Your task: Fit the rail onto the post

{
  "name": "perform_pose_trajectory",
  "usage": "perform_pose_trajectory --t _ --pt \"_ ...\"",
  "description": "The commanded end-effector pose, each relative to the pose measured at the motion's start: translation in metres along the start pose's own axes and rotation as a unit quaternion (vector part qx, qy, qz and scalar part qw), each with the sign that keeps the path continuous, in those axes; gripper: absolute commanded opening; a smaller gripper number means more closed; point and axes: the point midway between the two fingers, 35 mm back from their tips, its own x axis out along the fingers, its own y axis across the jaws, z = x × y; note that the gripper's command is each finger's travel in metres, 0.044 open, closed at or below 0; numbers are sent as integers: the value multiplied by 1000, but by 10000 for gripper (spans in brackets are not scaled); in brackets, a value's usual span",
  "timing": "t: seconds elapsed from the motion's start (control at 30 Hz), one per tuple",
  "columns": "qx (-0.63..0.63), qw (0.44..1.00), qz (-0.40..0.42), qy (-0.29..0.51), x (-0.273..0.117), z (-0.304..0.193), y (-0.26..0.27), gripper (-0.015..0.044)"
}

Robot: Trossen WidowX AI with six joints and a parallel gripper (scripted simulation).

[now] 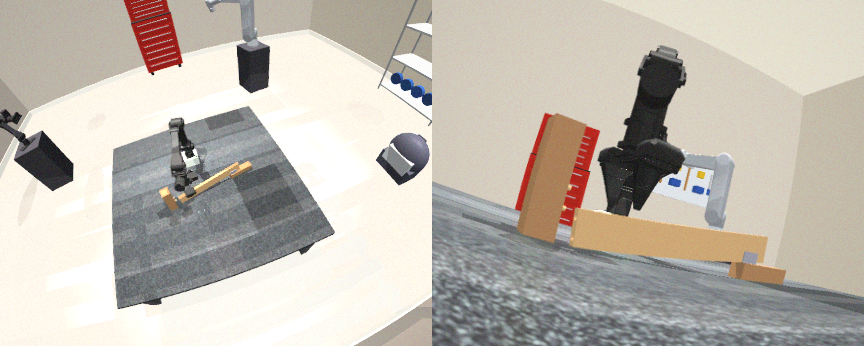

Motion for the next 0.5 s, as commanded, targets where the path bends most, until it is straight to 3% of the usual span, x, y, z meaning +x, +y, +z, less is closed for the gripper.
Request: perform_pose_trajectory --t 0.0,0.47 --pt "-3 1000 2 -3 8 1 1 440" --pt "-3 1000 2 -3 30 1 0 440"
